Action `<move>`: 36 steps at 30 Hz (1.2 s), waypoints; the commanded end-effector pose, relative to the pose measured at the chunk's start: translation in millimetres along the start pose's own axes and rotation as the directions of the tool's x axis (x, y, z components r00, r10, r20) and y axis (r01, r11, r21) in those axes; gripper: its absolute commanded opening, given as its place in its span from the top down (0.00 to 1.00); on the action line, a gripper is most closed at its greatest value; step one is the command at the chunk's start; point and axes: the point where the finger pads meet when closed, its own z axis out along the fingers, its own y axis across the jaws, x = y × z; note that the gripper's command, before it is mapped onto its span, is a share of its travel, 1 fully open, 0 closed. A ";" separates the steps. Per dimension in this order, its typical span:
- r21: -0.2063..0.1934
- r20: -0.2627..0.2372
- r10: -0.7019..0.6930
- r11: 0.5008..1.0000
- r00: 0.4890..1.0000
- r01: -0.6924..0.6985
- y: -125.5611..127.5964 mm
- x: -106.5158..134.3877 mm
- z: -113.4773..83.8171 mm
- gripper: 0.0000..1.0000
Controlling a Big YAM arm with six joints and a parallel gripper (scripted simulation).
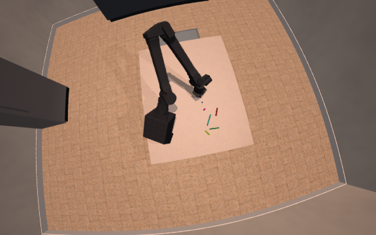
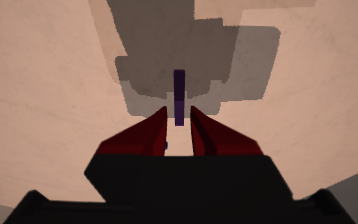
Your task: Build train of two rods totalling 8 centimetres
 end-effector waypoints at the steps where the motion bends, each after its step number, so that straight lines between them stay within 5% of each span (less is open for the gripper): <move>1: 0.009 -0.005 -0.002 1.000 1.000 0.002 -5.5 5.9 0.4 0.77; 36: 0.004 -0.006 0.002 1.000 1.000 -0.002 -4.4 6.7 0.3 0.77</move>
